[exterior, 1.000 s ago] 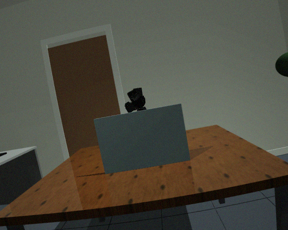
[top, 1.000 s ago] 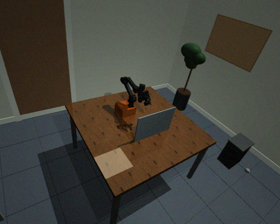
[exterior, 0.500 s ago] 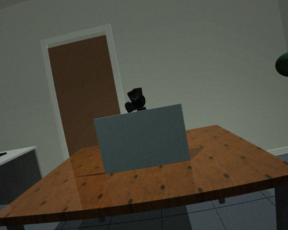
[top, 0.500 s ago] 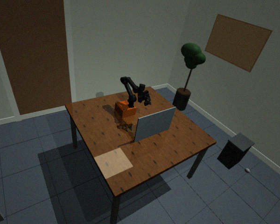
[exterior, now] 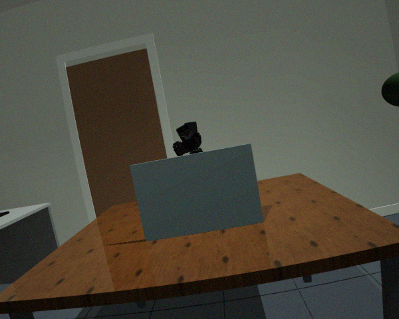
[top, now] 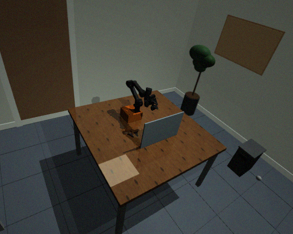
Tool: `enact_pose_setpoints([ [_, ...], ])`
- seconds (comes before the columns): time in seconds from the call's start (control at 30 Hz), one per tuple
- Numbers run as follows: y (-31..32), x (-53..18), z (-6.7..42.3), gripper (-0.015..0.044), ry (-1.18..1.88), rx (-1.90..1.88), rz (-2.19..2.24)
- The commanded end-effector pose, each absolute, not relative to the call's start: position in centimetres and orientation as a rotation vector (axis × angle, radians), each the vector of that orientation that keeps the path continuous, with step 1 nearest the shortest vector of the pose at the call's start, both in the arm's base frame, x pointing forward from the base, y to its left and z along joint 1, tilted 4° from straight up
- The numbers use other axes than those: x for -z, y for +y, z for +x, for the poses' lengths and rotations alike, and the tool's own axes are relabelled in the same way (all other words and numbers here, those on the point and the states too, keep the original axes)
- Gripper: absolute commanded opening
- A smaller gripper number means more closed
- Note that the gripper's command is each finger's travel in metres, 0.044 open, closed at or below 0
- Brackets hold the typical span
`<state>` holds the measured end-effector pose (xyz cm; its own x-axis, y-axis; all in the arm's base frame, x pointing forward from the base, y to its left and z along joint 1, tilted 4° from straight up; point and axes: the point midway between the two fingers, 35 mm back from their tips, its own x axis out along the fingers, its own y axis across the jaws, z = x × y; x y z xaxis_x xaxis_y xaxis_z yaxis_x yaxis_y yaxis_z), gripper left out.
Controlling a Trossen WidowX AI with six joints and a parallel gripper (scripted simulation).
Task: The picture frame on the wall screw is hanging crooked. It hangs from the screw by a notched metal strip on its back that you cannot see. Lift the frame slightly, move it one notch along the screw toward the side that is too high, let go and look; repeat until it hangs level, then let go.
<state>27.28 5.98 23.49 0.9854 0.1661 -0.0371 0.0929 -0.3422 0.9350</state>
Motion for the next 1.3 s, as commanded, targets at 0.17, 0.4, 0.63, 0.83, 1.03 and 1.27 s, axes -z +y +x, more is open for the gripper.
enact_pose_setpoints([
  [0.17,6.0,-23.5,27.3,0.0260,0.190,-0.079,1.927],
  [0.4,6.0,-23.5,27.3,0.0260,0.190,-0.079,1.927],
  [0.63,6.0,-23.5,27.3,0.0260,0.190,-0.079,1.927],
  [0.83,6.1,-22.7,27.2,0.0260,0.185,-0.078,1.905],
  [1.03,6.4,-17.7,26.0,0.0260,0.181,-0.090,1.785],
  [1.27,6.4,-17.7,26.0,0.0260,0.181,-0.090,1.785],
])
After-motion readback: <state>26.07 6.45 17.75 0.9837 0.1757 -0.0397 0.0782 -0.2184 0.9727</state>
